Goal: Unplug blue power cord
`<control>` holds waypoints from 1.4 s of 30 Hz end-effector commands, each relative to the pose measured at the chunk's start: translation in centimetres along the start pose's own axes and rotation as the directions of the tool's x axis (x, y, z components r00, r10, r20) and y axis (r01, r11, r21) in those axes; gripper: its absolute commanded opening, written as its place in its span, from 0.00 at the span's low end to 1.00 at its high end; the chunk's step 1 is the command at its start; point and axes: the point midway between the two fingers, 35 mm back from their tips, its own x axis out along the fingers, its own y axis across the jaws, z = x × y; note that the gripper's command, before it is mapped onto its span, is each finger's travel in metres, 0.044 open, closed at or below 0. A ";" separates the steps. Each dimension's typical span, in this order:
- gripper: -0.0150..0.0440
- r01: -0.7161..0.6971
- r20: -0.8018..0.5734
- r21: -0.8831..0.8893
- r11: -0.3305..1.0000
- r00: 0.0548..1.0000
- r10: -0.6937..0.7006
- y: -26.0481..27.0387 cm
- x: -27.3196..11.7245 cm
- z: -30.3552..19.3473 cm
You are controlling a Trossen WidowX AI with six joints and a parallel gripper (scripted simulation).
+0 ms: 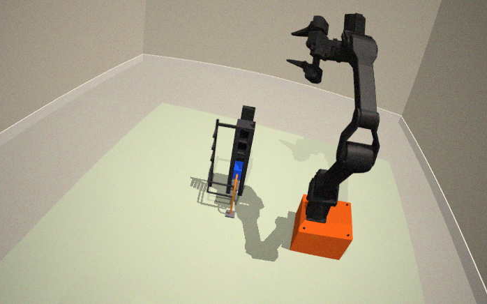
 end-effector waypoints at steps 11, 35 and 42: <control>0.53 -0.317 0.045 0.039 0.948 0.948 0.315 5.8 7.3 -2.9; 0.53 -0.828 -0.400 -0.561 0.001 0.272 0.875 35.4 12.2 0.2; 0.53 -0.825 -0.406 -0.565 -0.008 0.269 0.874 35.5 12.2 0.3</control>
